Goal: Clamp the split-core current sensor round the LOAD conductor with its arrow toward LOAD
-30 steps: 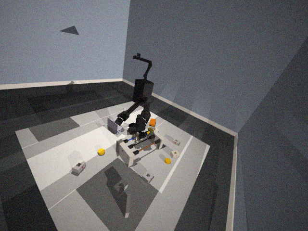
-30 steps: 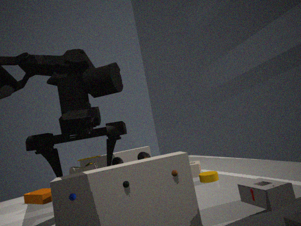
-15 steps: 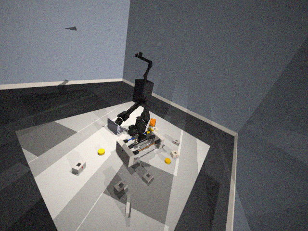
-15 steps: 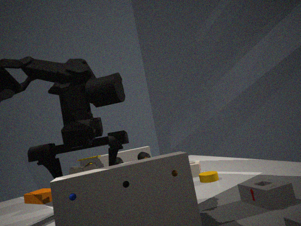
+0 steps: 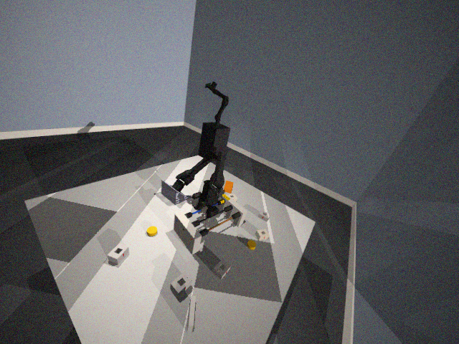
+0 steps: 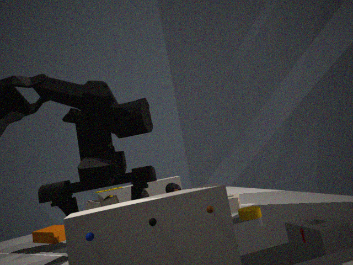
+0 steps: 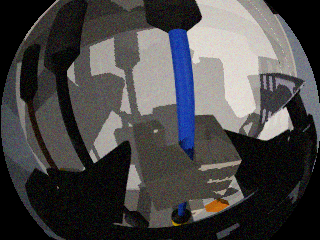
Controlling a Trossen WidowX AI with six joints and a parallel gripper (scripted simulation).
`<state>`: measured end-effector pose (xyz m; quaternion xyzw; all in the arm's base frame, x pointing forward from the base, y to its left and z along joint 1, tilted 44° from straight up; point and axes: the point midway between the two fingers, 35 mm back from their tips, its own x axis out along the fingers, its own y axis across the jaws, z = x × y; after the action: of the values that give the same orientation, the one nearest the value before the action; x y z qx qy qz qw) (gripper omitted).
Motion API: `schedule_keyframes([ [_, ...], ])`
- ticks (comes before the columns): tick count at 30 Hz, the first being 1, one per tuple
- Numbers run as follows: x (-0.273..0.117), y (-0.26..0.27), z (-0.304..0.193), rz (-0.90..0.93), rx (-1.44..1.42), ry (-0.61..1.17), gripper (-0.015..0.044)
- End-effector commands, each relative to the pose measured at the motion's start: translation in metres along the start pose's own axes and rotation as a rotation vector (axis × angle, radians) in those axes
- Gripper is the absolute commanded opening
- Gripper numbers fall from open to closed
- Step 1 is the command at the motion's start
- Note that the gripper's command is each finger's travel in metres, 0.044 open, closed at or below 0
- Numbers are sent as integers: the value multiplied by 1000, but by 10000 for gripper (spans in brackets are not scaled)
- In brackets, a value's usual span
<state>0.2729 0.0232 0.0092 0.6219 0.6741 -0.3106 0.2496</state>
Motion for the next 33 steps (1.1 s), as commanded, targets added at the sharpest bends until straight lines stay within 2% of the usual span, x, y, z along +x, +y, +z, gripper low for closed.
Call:
schedule_keyframes([
  [1,0,0,0,0,-1,0,393],
  [17,0,0,0,0,-1,0,287],
  [28,0,0,0,0,-1,0,0],
  [33,0,0,0,0,-1,0,0],
])
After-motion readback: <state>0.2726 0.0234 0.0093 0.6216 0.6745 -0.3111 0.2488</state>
